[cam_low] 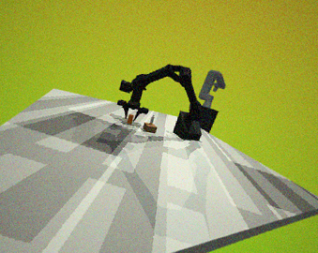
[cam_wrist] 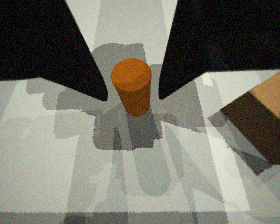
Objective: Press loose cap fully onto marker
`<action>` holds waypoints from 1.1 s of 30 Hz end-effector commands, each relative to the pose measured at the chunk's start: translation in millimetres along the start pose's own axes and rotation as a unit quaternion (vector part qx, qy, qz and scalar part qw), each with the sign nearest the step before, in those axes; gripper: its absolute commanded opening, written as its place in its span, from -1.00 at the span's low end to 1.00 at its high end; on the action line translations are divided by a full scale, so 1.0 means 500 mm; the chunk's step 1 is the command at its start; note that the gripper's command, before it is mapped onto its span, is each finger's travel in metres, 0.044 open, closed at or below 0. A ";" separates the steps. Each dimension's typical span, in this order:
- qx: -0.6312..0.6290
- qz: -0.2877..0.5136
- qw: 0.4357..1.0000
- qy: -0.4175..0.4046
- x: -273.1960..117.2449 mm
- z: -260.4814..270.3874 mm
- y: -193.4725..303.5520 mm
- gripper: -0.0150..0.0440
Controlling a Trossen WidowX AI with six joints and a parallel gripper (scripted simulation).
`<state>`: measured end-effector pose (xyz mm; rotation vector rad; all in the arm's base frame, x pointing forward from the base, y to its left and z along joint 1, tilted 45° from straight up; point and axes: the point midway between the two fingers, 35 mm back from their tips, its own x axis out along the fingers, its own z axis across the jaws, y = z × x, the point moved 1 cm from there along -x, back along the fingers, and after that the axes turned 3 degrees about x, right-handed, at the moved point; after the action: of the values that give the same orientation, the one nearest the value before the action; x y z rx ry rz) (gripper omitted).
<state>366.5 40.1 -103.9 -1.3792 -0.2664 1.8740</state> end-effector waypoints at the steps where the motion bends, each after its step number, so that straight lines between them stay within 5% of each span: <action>1: 0.003 -0.002 1.000 -0.004 0.009 0.004 0.002 0.27; 3: 0.003 -0.002 1.000 -0.004 0.009 0.004 0.002 0.09; 13: 0.003 -0.002 1.000 -0.004 0.009 0.004 0.002 -0.14; 17: 0.003 -0.002 1.000 -0.004 -0.008 0.002 0.002 -0.49; 33: 0.003 -0.001 1.000 -0.003 -0.113 0.002 0.005 -0.49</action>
<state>369.6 4.3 -68.8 -1.3592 -0.2639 1.8725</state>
